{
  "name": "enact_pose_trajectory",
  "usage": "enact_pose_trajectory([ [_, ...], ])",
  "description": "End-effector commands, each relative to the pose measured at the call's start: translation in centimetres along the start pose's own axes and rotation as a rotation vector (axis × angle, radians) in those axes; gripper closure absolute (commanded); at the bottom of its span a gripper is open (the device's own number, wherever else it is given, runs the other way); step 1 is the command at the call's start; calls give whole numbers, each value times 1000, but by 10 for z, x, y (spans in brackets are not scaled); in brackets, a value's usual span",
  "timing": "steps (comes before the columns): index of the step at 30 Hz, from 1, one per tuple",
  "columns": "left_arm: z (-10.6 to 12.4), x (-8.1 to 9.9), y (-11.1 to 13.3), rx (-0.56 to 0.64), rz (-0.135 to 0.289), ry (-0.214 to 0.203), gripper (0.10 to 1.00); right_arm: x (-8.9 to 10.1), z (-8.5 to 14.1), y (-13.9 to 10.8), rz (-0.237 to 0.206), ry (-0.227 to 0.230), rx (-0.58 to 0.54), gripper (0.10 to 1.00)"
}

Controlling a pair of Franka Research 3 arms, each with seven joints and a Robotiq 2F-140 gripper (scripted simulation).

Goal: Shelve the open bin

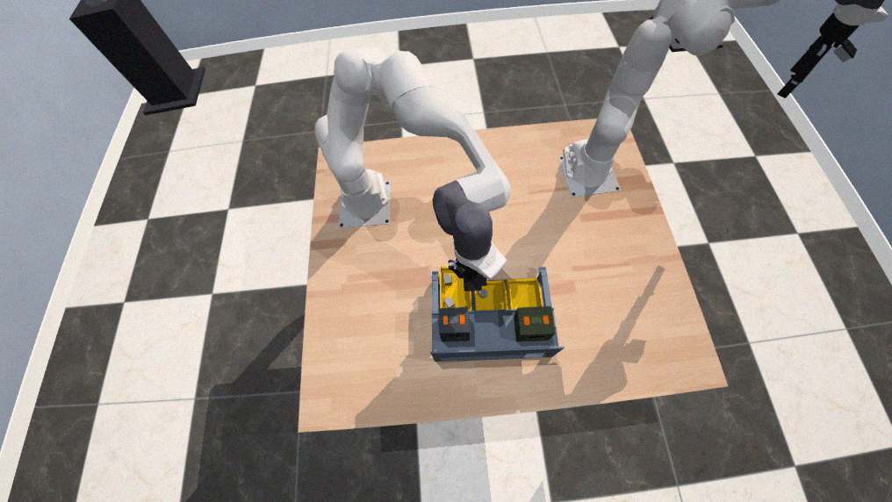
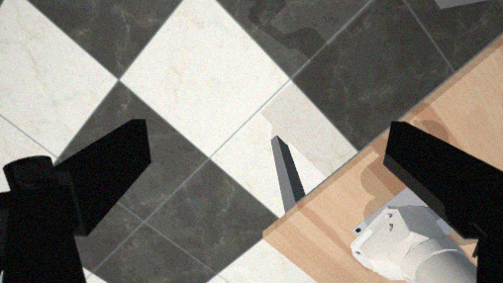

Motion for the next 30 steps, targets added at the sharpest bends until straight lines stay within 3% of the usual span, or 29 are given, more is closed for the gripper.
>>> enact_pose_trajectory([
  [1,0,0,0,0,0,0,98,4,1,2,-6,6,-7,944],
  [30,0,0,0,0,0,0,98,15,1,3,-6,6,-7,944],
])
Point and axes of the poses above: on each arm, the point where the finger pads meet when closed, its own x axis back along the fingers, its own z axis across the jaws, y = z × x, the point moved 4 cm from there along x, back along the fingers, and after that the axes turned 15 degrees about -x, right-handed, at the moved point
